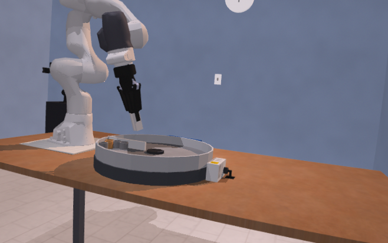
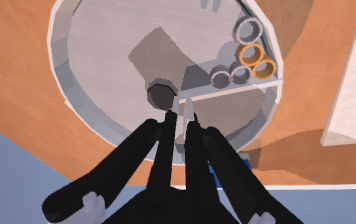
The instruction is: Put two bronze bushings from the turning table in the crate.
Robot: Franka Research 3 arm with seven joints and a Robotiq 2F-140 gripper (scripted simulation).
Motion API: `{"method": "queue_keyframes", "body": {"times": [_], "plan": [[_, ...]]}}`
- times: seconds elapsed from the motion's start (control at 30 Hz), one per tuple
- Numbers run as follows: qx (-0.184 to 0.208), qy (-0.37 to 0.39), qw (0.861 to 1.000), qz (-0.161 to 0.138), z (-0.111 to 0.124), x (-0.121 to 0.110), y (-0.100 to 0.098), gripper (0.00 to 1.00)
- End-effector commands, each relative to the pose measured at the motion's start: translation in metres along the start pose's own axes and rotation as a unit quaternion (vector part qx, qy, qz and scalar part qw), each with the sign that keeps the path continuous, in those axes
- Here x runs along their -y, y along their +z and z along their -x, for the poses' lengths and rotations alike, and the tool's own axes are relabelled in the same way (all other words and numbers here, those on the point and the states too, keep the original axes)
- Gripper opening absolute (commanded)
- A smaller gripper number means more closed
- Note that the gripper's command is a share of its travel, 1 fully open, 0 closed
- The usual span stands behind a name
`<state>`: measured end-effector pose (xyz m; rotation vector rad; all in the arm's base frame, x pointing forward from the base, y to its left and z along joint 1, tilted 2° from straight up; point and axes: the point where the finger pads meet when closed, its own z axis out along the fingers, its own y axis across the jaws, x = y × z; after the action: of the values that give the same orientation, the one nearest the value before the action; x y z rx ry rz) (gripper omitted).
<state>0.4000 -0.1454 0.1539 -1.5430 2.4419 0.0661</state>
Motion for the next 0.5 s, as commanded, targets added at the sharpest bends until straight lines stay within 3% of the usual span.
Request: {"method": "queue_keyframes", "body": {"times": [0.0,0.47], "plan": [[0.0,0.083,0.996,0.008,-0.003,-0.004,-0.001,0.06],[-0.003,0.209,0.978,0.02,-0.019,-0.01,-0.005,0.06]]}}
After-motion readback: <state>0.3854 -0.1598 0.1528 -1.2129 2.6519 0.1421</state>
